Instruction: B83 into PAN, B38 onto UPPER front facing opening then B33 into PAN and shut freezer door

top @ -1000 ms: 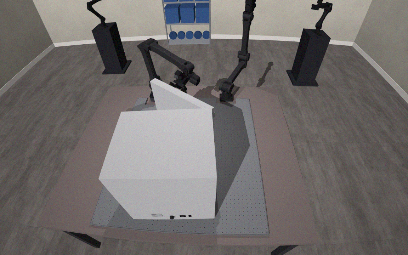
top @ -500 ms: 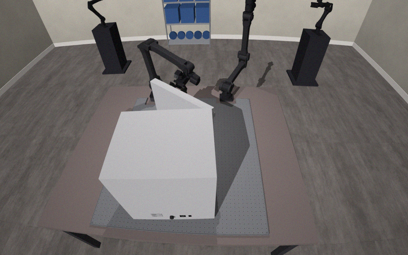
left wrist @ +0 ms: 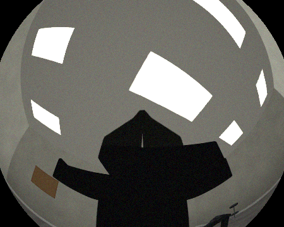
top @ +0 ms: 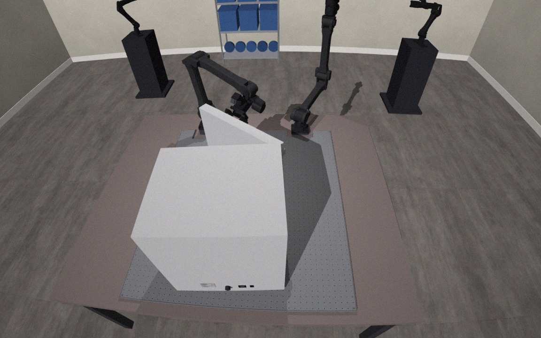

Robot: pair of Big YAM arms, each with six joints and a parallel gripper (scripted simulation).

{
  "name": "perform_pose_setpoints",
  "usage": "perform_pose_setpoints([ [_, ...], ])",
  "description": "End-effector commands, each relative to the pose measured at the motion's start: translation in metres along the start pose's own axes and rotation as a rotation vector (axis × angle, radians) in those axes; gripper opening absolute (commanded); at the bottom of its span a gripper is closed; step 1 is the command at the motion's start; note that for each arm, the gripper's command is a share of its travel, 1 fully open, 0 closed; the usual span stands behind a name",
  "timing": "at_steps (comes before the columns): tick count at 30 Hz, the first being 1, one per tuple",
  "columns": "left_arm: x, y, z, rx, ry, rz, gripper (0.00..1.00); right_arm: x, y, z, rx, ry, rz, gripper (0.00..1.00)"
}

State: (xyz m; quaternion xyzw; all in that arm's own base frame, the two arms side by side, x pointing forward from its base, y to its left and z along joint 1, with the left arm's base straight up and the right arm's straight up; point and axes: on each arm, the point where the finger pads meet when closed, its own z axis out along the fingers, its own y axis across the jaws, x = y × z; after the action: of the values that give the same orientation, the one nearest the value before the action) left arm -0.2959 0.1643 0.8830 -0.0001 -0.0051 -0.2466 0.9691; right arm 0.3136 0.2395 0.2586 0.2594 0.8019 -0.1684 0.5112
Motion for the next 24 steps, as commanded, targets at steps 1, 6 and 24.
perform_pose_setpoints([
  [1, 0.013, 0.001, 0.001, -0.002, 0.037, -0.013, 0.0, -0.014, 0.016, -0.013, -0.025, 0.009, 0.045, 1.0],
  [6, 0.013, 0.001, 0.001, -0.002, 0.037, -0.013, 0.0, -0.004, 0.001, 0.006, 0.001, 0.004, 0.013, 1.0],
  [24, 0.013, 0.001, 0.001, -0.002, 0.037, -0.013, 0.0, -0.005, 0.0, 0.03, -0.004, -0.001, 0.023, 1.0],
])
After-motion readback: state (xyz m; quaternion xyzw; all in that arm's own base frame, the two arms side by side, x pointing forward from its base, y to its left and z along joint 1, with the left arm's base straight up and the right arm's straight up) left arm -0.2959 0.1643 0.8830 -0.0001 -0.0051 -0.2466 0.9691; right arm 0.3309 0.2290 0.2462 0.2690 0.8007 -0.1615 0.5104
